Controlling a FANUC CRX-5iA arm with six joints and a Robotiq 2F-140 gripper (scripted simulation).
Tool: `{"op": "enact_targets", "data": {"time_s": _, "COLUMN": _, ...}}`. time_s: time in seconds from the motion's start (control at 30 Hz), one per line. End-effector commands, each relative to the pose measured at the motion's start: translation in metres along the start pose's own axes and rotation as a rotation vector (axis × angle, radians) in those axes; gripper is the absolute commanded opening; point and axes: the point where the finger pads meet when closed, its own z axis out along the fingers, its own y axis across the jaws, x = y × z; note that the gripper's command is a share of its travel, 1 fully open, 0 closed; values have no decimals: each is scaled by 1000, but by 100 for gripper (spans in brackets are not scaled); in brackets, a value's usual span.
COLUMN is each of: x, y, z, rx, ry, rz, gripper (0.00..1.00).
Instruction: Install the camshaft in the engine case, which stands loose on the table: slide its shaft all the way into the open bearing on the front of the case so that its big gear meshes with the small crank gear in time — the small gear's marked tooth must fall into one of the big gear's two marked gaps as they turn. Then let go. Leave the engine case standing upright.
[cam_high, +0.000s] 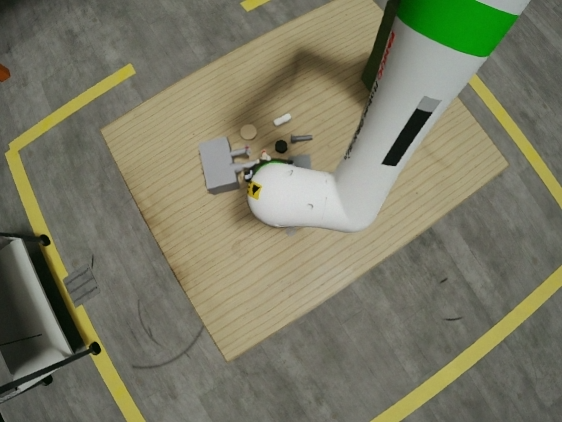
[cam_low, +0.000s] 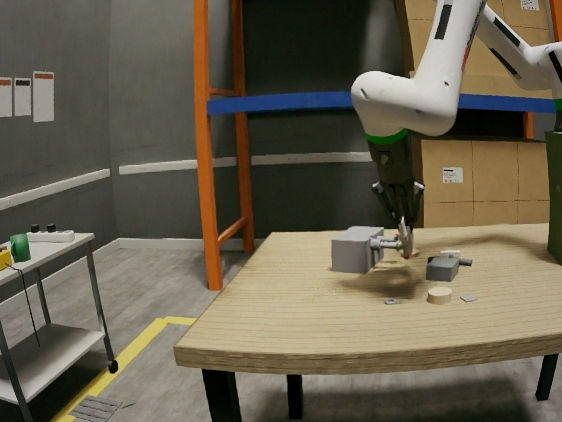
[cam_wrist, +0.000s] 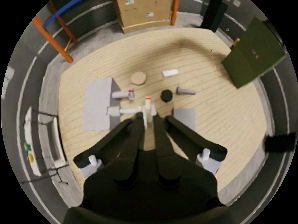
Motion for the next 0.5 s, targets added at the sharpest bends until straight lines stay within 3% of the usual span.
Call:
{"op": "enact_targets", "data": {"time_s": 0.0, "x": 0, "y": -2, "z": -1, "rx": 1, "ry": -1, "rz": 1, "gripper": 14}}
{"op": "enact_targets", "data": {"time_s": 0.47, "x": 0, "y": -8, "z": -1, "rx": 1, "ry": -1, "rz": 1, "gripper": 14}}
